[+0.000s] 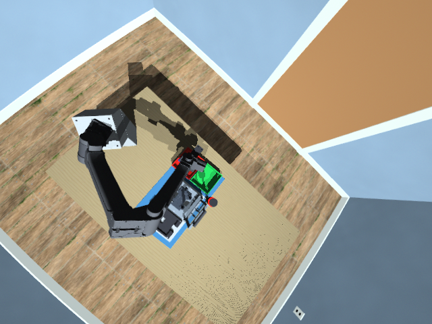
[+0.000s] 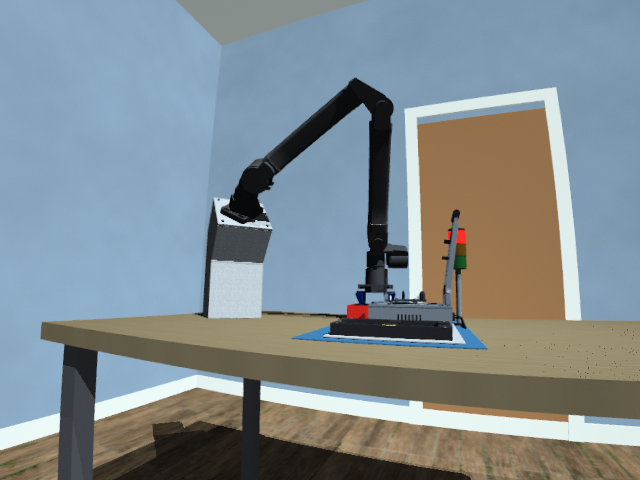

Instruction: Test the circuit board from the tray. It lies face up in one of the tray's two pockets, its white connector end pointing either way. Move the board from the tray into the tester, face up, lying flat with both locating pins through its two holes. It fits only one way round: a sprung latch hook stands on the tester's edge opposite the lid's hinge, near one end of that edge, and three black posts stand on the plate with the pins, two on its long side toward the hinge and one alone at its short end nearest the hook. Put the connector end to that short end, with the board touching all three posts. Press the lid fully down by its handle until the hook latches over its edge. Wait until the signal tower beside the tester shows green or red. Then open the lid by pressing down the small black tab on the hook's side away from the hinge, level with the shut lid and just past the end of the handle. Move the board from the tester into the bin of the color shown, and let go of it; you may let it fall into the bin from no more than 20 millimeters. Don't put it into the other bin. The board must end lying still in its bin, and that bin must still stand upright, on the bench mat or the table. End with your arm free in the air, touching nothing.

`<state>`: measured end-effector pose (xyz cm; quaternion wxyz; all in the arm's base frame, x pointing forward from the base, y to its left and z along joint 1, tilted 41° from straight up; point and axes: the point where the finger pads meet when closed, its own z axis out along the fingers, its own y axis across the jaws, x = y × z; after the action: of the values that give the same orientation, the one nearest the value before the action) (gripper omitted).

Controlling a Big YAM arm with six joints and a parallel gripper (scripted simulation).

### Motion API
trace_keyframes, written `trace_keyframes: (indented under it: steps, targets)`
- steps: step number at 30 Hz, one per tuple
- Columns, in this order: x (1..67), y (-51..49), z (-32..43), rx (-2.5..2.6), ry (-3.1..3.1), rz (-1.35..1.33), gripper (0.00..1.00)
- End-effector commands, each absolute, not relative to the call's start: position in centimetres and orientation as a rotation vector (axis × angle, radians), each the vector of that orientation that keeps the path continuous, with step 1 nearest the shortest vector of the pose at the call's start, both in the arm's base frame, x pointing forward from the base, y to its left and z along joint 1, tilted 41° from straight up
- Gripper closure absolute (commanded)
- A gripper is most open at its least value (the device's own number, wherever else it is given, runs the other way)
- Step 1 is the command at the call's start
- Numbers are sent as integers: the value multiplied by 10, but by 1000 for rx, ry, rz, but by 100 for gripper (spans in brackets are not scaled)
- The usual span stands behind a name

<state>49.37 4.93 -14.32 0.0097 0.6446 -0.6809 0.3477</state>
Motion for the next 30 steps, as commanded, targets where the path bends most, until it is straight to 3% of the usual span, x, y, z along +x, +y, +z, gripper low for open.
trace_keyframes:
  steps: [1,30]
  targets:
    - [499,48,-143,2015,-2138,1090,28]
    - [499,47,-143,2016,-2137,1091,28]
